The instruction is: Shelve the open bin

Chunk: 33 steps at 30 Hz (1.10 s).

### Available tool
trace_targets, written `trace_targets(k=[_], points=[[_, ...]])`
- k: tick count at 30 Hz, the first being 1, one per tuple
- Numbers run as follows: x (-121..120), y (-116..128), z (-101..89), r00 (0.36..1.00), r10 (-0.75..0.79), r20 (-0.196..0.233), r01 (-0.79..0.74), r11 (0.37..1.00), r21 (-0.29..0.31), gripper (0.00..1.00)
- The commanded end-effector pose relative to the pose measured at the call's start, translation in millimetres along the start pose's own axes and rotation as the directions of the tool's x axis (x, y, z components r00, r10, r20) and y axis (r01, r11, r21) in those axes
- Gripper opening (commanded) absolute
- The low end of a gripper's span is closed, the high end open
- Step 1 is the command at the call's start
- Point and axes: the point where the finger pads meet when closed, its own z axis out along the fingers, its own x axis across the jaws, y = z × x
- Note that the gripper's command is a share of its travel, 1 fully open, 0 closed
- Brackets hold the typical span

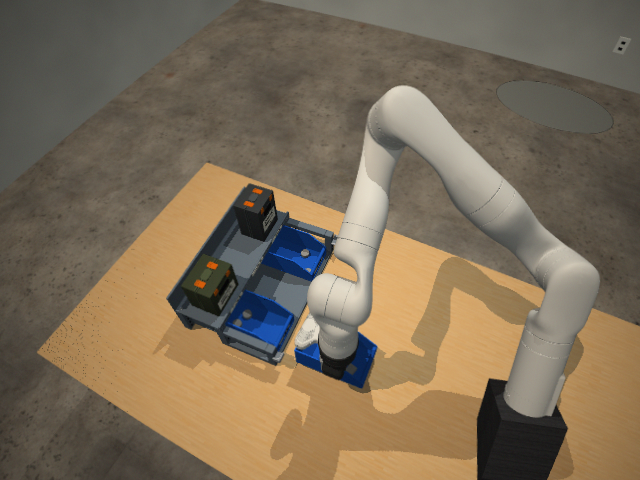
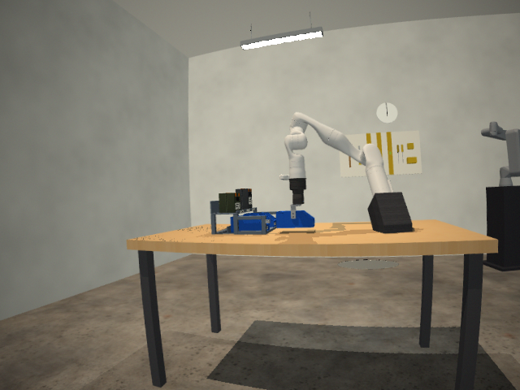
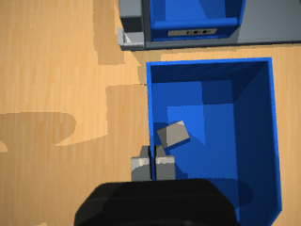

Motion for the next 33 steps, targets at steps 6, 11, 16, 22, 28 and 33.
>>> trace_targets(k=[6,11,16,22,28,33], points=[[1.5,-2.1,-5.0,1.000,-0.006,-0.005,0.006,1.000,0.004,0.00],[2.2,-2.2,-5.3,1.000,-0.007,-0.007,0.007,1.000,0.004,0.00],[2.6,-2.2,-5.3,1.000,-0.007,-0.008,0.007,1.000,0.003,0.00],[3.0,-2.2,-5.4,1.000,-0.007,-0.009,0.007,1.000,0.003,0.00],[3.3,-2.3,-5.4,1.000,-0.007,-0.010,0.008,1.000,0.003,0.00],[3.4,-2.3,-5.4,1.000,-0.007,-0.010,0.008,1.000,0.003,0.00]])
